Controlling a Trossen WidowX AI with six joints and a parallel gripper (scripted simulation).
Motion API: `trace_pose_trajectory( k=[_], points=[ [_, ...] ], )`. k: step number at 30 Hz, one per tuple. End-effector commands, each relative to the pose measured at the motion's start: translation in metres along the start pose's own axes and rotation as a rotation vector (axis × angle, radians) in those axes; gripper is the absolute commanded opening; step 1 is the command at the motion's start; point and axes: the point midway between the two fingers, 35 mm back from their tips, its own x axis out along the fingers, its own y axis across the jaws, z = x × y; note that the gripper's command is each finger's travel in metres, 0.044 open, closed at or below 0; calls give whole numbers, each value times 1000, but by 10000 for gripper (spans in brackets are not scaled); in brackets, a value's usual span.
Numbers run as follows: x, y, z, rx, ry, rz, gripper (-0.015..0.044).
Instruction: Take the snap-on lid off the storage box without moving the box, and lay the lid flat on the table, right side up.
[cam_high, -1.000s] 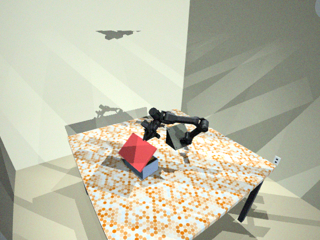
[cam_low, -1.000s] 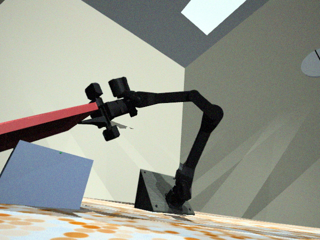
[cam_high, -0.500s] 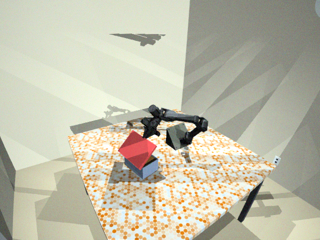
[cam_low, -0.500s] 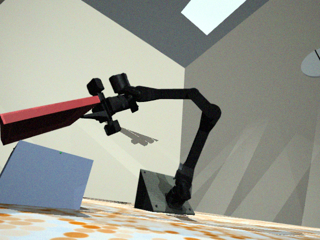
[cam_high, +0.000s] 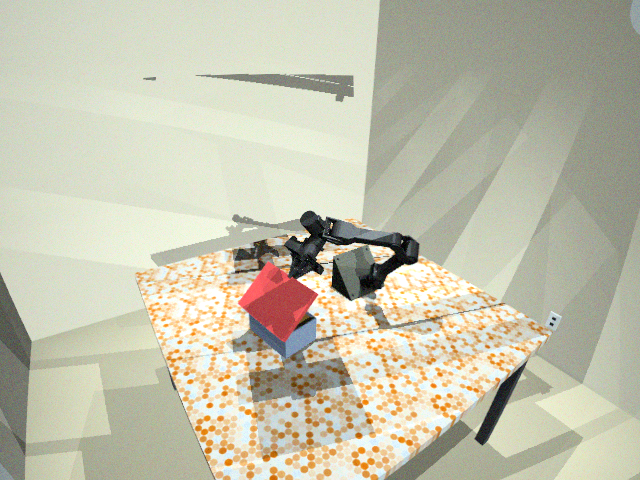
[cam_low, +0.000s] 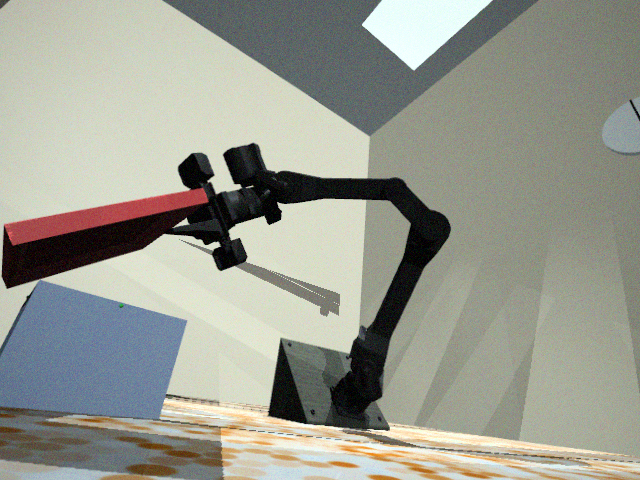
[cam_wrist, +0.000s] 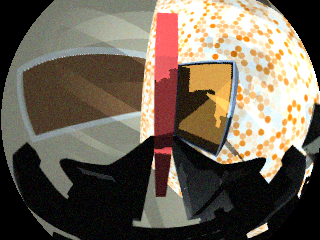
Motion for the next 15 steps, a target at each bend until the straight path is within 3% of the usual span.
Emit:
trace_pose_trajectory(
  k=[1, 15],
  points=[
    [-3, 1, -8, -3, -8, 9, 0],
    [-6, -2, -35, -1, -8, 9, 0]
  ],
)
